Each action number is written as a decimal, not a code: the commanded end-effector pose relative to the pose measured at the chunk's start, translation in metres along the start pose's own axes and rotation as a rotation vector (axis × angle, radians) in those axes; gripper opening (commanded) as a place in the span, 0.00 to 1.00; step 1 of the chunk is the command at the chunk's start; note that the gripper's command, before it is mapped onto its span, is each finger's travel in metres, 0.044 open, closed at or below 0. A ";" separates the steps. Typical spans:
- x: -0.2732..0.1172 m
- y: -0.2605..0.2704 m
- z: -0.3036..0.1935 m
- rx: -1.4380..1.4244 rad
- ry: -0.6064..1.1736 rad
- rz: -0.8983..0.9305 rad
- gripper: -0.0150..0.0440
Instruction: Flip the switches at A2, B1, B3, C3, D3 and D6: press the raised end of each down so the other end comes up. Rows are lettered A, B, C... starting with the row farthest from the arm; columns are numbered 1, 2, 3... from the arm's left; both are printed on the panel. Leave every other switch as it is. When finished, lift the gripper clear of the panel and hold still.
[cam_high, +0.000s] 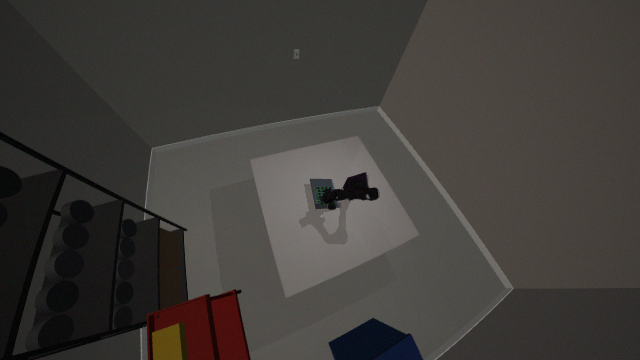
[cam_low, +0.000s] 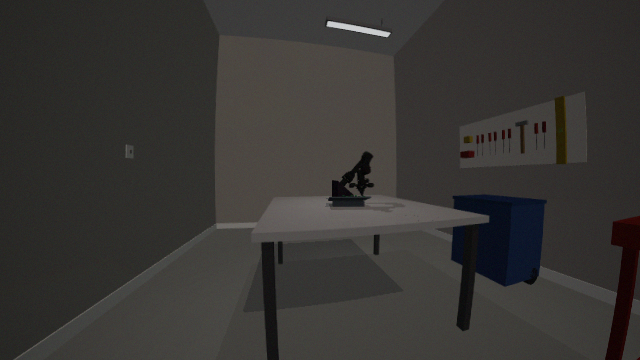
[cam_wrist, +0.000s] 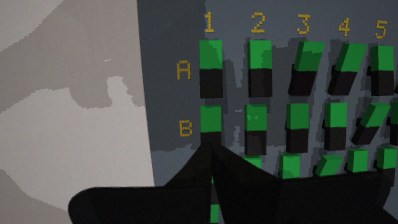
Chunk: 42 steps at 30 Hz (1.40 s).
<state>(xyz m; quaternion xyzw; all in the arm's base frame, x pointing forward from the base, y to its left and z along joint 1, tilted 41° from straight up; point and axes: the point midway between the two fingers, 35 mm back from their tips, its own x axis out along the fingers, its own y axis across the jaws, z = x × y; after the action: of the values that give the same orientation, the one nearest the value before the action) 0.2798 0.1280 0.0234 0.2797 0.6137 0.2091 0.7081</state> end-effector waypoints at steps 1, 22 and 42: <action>0.001 -0.001 -0.001 0.004 0.001 -0.005 0.25; 0.003 -0.001 -0.001 0.004 0.001 -0.005 0.25; 0.006 -0.001 -0.001 0.004 0.001 -0.005 0.25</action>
<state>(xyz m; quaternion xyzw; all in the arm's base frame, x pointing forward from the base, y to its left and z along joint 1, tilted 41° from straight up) 0.2802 0.1313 0.0195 0.2796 0.6140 0.2095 0.7078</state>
